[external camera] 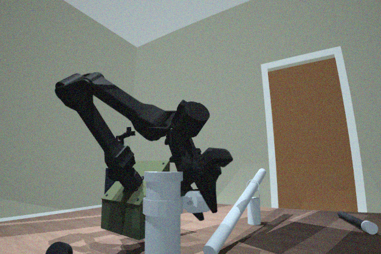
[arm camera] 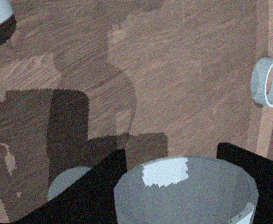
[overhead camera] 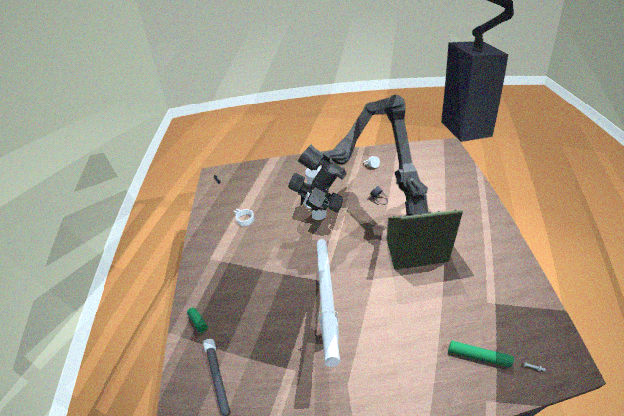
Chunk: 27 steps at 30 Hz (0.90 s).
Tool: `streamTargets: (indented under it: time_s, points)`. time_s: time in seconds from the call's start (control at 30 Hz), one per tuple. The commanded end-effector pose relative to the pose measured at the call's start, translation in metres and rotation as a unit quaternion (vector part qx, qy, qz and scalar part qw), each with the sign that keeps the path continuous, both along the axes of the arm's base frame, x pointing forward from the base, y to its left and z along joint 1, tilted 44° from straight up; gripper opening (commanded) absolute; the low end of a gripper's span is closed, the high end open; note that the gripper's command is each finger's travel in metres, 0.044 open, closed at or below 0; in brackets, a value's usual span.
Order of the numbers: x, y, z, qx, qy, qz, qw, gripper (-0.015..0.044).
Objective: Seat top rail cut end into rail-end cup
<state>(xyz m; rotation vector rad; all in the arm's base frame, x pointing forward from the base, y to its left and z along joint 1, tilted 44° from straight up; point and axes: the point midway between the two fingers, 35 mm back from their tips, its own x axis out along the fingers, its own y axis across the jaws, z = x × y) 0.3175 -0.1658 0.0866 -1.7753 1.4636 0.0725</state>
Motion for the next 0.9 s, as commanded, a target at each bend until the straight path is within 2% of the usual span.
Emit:
streamTargets:
  time_s: [0.0, 0.87]
  points:
    - [-0.003, 0.001, -0.001, 0.002, 0.009, 0.008, 1.000, 0.0000]
    - [-0.022, 0.007, -0.003, 0.018, 0.088, 0.089, 0.992, 0.0000]
